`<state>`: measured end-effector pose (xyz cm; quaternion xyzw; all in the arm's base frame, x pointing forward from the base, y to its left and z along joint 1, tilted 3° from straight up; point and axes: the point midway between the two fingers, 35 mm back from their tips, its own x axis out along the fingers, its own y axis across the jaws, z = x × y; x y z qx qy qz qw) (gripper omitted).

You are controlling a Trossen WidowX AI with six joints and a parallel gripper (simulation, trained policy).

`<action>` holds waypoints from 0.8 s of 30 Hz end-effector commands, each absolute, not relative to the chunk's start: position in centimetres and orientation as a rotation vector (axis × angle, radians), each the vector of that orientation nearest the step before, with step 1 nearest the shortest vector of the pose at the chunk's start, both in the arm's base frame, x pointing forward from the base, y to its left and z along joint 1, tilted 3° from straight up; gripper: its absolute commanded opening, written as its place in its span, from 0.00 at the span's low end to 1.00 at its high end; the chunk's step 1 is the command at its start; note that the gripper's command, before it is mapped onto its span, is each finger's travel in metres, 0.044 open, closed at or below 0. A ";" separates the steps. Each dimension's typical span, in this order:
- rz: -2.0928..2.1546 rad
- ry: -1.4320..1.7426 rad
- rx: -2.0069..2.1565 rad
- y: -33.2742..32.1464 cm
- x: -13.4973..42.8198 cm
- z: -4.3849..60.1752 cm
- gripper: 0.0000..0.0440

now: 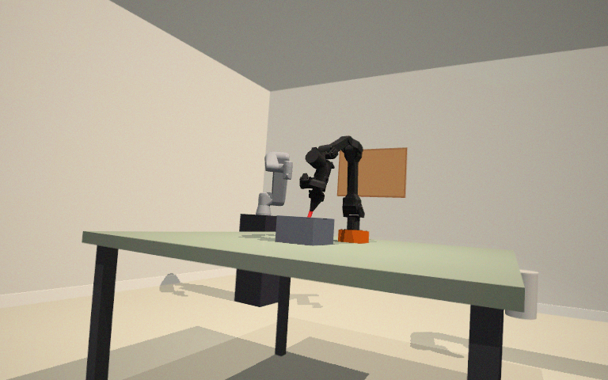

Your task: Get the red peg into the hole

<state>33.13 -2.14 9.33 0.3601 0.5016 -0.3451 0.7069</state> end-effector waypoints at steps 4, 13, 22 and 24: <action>-0.772 1.140 0.805 -2.7 33.9 7.9 0.02; -0.782 1.205 0.760 -3.4 34.2 5.5 0.31; -0.762 1.196 0.724 -4.4 36.8 5.8 0.65; -0.759 1.193 0.717 -4.8 37.4 5.9 0.75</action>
